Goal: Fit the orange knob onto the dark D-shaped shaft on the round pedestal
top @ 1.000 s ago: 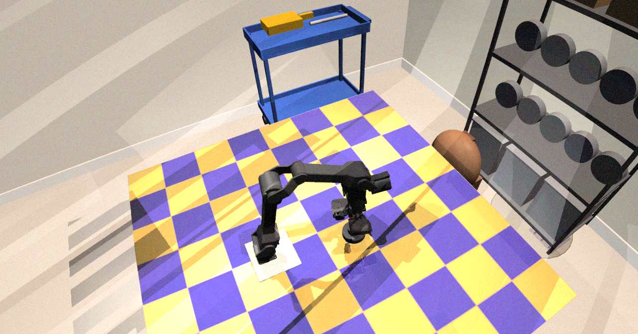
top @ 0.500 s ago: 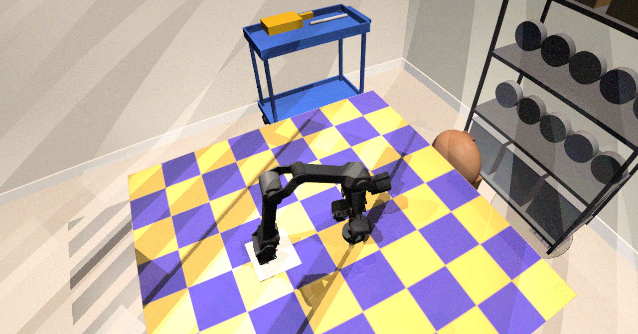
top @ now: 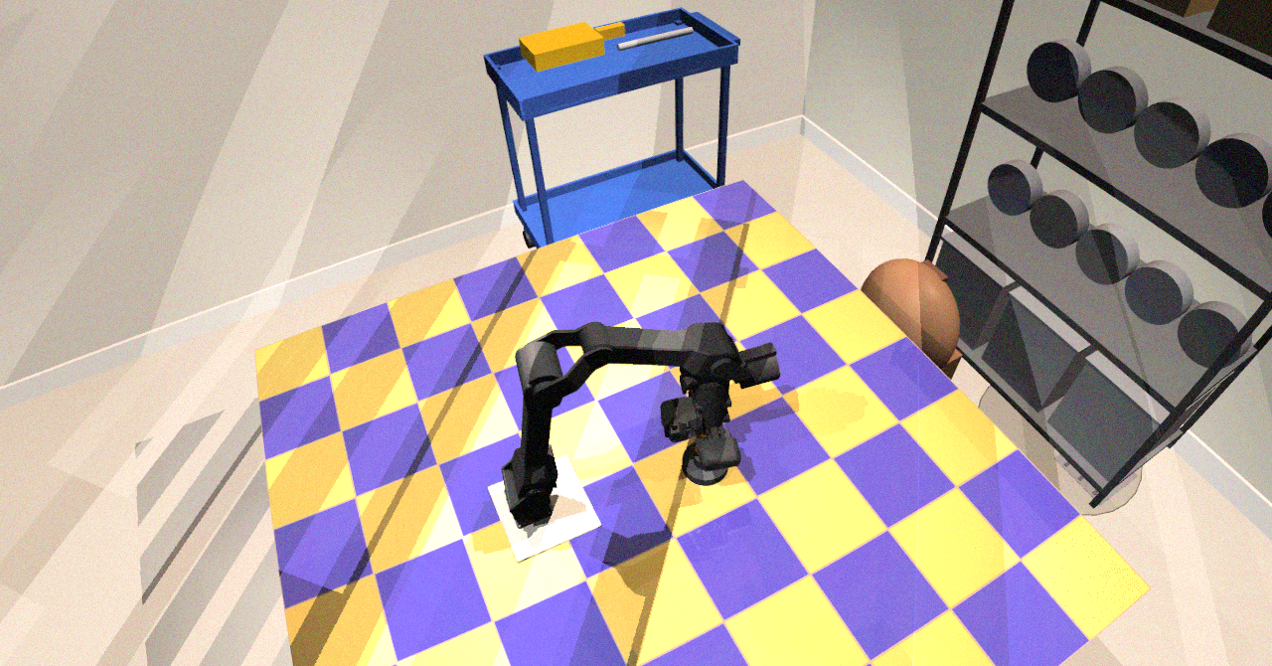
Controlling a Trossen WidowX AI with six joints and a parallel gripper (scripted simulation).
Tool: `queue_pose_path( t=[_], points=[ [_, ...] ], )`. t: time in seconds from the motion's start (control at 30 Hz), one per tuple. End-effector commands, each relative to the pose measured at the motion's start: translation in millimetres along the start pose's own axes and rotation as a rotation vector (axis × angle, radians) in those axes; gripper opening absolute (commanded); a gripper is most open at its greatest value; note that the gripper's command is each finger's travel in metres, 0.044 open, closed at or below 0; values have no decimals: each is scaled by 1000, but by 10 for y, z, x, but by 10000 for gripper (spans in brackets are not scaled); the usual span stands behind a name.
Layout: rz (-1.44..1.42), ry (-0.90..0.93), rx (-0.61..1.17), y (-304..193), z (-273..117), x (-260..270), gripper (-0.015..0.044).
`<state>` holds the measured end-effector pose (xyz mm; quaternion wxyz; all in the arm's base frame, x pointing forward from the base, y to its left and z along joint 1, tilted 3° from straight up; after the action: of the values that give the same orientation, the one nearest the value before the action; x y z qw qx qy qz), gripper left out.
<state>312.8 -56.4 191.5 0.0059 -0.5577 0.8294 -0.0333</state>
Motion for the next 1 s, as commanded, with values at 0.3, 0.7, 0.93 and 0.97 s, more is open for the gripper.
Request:
queue_pose_path(
  t=[0.3, 0.7, 0.93, 0.97],
  points=[
    [242, -2, 3, -10, -55, -3, 0],
    [1080, -3, 2, 1, -8, 5, 0],
    [1568, -4, 1, -4, -13, 5, 0],
    [1638, -4, 1, -6, -16, 5, 0]
  ],
)
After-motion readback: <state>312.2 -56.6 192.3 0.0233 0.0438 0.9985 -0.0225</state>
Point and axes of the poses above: the point midway between the two fingers, 35 mm back from their tips, its own z axis out along the fingers, its own x axis across the jaws, y = z × x, the point moved 8 cm from there along -z, back along the fingers, and after that the axes turned 5 degrees about z, right-handed, at the moved point
